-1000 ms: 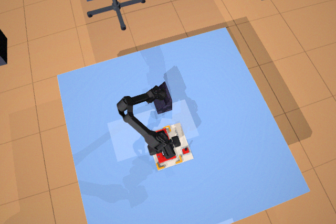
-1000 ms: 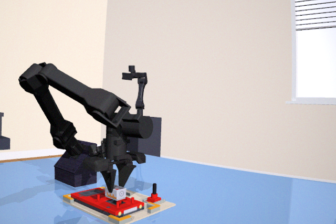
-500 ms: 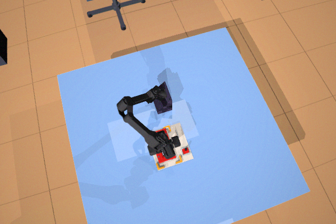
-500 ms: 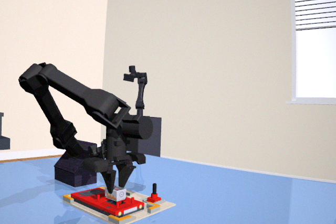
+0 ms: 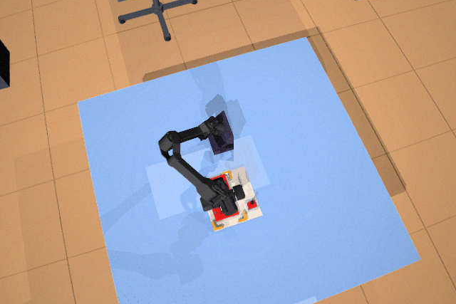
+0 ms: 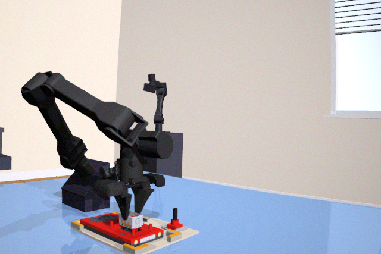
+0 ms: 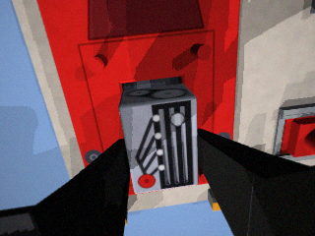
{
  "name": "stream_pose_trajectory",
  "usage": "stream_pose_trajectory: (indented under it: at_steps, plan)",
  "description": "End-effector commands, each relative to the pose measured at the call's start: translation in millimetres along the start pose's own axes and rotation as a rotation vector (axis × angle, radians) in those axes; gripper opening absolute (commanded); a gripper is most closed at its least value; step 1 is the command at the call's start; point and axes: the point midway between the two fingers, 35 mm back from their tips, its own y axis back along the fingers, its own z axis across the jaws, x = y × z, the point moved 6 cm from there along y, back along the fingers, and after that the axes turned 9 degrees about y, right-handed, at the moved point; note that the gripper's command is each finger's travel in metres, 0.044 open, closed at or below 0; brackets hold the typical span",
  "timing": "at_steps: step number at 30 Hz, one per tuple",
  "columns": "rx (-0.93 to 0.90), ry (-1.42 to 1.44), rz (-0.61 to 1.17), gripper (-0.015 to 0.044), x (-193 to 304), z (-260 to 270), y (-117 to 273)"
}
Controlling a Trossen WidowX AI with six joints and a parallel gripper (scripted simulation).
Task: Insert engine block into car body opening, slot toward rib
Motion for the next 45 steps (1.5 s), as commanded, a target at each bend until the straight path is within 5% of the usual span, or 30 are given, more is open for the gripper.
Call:
stream_pose_trajectory:
  at_steps: [1,45]
  plan:
    - [-0.006,0.004,-0.001,0.0158,-0.1,0.1,-1.1]
    - [-0.006,0.004,-0.001,0.0158,-0.1,0.4,-7.0]
